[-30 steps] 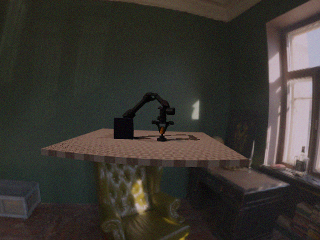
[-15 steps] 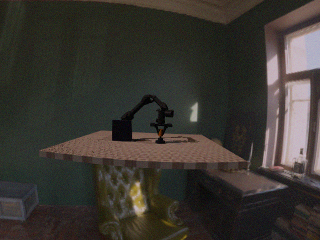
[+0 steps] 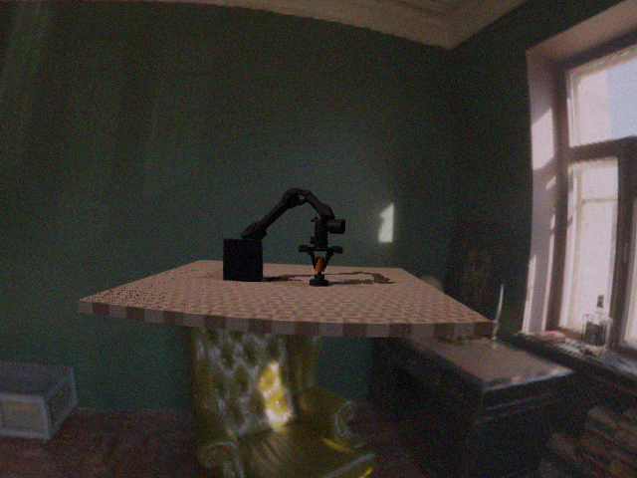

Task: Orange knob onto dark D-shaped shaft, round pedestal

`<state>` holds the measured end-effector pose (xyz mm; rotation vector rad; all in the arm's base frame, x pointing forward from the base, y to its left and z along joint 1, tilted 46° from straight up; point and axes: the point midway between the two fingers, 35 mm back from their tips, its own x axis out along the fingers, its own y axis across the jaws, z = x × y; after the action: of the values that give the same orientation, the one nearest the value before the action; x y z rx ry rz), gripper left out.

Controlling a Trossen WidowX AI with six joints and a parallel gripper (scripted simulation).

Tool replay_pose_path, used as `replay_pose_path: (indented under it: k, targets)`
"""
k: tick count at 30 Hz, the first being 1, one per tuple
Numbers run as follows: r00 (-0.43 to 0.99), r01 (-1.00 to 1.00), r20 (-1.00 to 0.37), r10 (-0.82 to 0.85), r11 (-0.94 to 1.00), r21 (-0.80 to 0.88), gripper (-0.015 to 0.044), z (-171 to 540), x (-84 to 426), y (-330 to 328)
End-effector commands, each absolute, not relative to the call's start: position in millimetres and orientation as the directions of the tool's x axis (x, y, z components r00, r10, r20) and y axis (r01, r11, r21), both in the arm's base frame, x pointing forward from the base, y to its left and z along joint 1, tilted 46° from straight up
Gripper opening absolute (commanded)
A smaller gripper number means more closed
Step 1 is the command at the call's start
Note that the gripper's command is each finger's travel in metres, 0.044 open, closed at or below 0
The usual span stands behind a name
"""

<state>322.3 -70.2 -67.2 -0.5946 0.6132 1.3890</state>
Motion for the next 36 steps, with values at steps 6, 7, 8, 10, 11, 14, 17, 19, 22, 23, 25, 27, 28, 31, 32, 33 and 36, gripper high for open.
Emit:
replay_pose_path:
  k: [6,7,8,10,11,14,17,19,22,23,25,27,28,31,32,33,36]
  targets:
    - [0.085,-0.996,-0.704,0.705,0.032,-0.089,0.0000,-63.4,323.0,-73.2]
    - [0.085,-0.993,-0.704,0.705,0.005,-0.116,0.0000,-63.2,323.2,-73.5]
    - [0.086,-0.989,-0.704,0.705,-0.026,-0.146,0.0000,-63.2,323.6,-73.9]
    - [0.086,-0.983,-0.704,0.705,-0.055,-0.174,0.0000,-63.5,324.4,-74.5]
    - [0.086,-0.983,-0.704,0.705,-0.055,-0.174,0.0000,-63.8,324.7,-74.6]
    - [0.086,-0.983,-0.704,0.705,-0.055,-0.174,0.0000,-65.6,324.8,-74.6]
    - [0.086,-0.983,-0.704,0.705,-0.055,-0.174,0.0000,-66.3,324.4,-74.2]
    - [0.086,-0.983,-0.704,0.705,-0.055,-0.174,0.0000,-66.0,324.2,-73.9]
    - [0.086,-0.983,-0.704,0.705,-0.055,-0.174,0.0000,-66.0,323.8,-73.4]
    - [0.086,-0.983,-0.704,0.705,-0.055,-0.174,0.0000,-66.1,323.6,-73.2]
    - [0.086,-0.983,-0.704,0.705,-0.055,-0.174,0.0000,-66.1,323.2,-72.8]
    - [0.085,-0.983,-0.704,0.705,-0.055,-0.174,0.0000,-65.5,322.4,-72.3]
    - [0.085,-0.983,-0.704,0.705,-0.055,-0.174,0.0000,-65.1,322.3,-72.1]
    - [0.085,-0.983,-0.704,0.705,-0.055,-0.174,0.0000,-64.2,322.8,-72.3]
    - [0.085,-0.983,-0.704,0.705,-0.055,-0.174,0.0000,-63.9,323.0,-72.4]
    - [0.085,-0.983,-0.704,0.705,-0.055,-0.174,0.0000,-63.6,323.5,-72.4]
    - [0.086,-0.983,-0.704,0.705,-0.055,-0.174,0.0000,-63.6,324.0,-72.4]
